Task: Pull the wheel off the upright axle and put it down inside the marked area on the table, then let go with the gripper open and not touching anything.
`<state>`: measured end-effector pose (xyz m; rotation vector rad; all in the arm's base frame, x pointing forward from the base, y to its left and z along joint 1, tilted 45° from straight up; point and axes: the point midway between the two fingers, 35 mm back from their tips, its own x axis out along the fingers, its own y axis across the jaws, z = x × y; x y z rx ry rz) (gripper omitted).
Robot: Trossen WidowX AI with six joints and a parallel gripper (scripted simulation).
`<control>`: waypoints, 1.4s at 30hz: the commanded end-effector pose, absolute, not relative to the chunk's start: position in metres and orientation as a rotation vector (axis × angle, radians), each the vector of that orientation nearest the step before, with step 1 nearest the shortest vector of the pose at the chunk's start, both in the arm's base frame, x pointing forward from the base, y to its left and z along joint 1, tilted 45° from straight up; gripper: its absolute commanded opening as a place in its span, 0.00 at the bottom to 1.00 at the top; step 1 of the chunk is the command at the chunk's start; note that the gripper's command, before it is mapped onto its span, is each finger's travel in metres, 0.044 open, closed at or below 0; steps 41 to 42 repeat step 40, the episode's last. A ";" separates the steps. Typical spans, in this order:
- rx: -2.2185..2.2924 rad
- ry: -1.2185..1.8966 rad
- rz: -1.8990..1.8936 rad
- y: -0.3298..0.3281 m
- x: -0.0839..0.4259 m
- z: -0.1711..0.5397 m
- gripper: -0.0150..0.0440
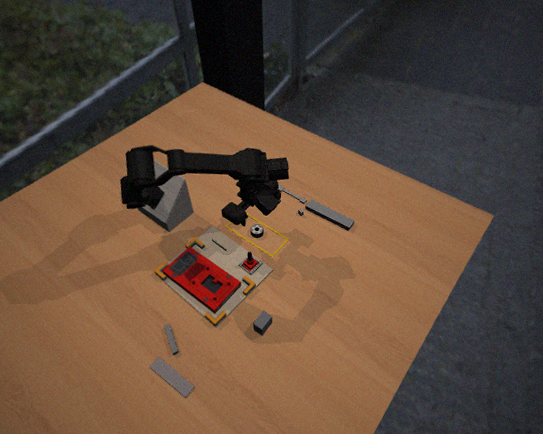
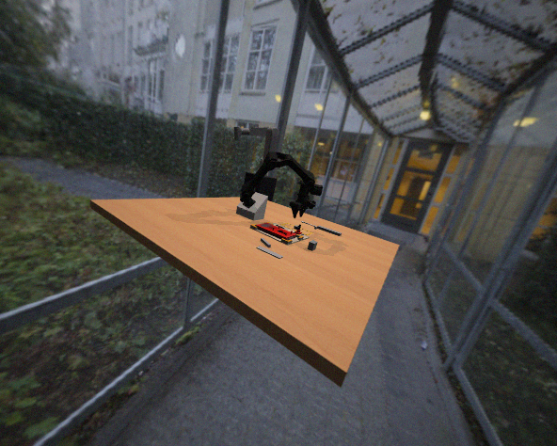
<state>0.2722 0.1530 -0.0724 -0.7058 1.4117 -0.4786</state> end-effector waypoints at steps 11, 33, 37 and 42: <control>-0.703 1.414 -0.478 0.151 0.201 -0.021 1.00; -0.703 1.414 -0.478 0.151 0.201 -0.021 1.00; -0.703 1.414 -0.478 0.151 0.201 -0.021 1.00; -0.703 1.414 -0.478 0.151 0.201 -0.021 1.00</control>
